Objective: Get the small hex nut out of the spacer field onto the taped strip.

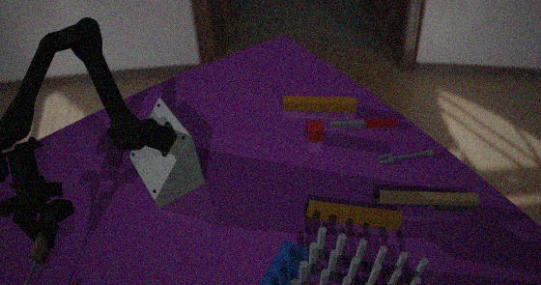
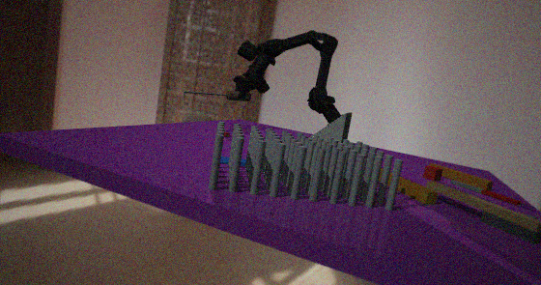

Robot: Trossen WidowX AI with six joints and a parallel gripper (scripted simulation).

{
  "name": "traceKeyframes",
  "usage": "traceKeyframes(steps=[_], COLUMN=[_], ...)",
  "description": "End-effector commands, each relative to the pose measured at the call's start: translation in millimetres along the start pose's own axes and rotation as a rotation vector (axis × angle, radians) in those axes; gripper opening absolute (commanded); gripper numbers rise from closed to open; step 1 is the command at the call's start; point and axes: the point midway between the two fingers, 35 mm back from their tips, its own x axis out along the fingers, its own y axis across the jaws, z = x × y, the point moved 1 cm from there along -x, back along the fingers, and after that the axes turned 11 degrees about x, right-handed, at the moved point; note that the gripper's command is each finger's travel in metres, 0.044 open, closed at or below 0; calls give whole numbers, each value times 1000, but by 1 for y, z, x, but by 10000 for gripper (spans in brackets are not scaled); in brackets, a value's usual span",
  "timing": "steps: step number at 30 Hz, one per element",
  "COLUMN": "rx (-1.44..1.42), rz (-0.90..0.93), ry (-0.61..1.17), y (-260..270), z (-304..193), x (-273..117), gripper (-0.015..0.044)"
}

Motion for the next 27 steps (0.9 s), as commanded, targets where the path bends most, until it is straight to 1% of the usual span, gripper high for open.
traceKeyframes(steps=[1,14,27], rx=[-43,-197,-383], rz=[-43,-182,-304], ry=[-22,-94,-146], y=[-15,-69,-123], z=[3,18,36], x=[5,17,17], gripper=[0,0,0])
